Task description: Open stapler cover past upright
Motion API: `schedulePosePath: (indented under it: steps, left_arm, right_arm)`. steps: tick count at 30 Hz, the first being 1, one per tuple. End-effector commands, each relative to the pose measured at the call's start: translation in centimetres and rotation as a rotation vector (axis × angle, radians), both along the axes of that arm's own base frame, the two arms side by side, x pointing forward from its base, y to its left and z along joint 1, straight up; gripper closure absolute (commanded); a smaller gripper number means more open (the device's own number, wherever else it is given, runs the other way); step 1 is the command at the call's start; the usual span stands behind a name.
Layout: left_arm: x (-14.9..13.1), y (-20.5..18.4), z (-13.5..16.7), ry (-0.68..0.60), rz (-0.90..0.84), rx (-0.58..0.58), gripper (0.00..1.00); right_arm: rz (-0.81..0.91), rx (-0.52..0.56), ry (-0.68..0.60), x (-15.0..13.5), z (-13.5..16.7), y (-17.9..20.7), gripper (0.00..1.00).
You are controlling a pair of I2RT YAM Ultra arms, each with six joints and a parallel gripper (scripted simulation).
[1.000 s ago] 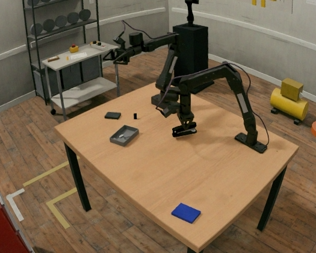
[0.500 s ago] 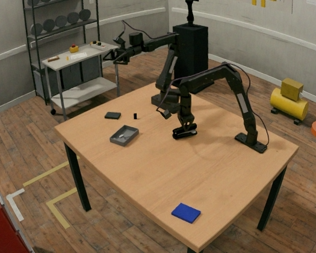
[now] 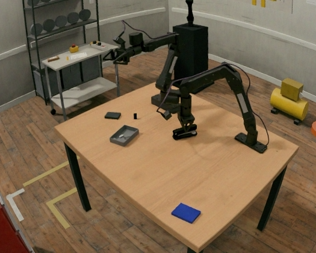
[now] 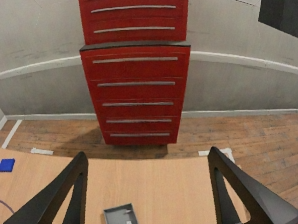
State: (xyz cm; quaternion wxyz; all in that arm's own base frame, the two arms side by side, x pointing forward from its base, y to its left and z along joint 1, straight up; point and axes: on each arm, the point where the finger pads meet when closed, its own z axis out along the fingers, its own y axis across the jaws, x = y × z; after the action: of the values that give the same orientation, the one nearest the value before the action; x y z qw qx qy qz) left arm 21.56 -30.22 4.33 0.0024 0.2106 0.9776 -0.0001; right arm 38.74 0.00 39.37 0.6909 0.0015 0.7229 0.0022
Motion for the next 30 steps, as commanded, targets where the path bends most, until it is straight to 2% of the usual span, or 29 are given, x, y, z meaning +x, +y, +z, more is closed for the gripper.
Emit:
schedulePosePath:
  steps: [1, 14, 17, 19, 20, 22, 23, 30]
  left_arm:
    - [0.1, -0.2, -0.5, -0.015, 0.004, 0.000, 0.79]
    - [0.1, -0.2, -1.1, -0.016, 0.004, -0.001, 0.79]
    - [0.2, -0.3, -0.1, -0.021, 0.004, -0.009, 0.79]
    - [0.2, -0.3, -0.1, -0.021, 0.004, -0.009, 0.56]
    - [0.2, -0.3, -0.1, -0.021, 0.004, -0.009, 0.51]
    - [0.2, -0.3, -0.1, -0.021, 0.004, -0.009, 0.51]
    - [0.3, -0.1, 0.3, -0.024, 0.001, -0.012, 0.40]
    - [1.1, -0.4, 1.9, -0.047, 0.000, -0.043, 0.38]
  right_arm:
    - [-0.001, -0.005, -0.055, -0.7, 1.7, 0.1, 0.00]
    - [-0.001, -0.005, -0.055, -0.7, 1.7, 0.1, 0.00]
    - [-0.001, -0.005, -0.055, -0.7, 1.7, 0.1, 0.00]
    - [-0.001, -0.005, -0.055, -0.7, 1.7, 0.1, 0.00]
    - [-0.001, -0.005, -0.055, -0.7, 1.7, 0.1, 0.00]
    - [-0.001, -0.005, -0.055, -0.7, 1.7, 0.1, 0.00]
    - [-0.001, -0.005, -0.055, -0.7, 1.7, 0.1, 0.00]
    - [-0.001, -0.005, -0.055, -0.7, 1.7, 0.1, 0.00]
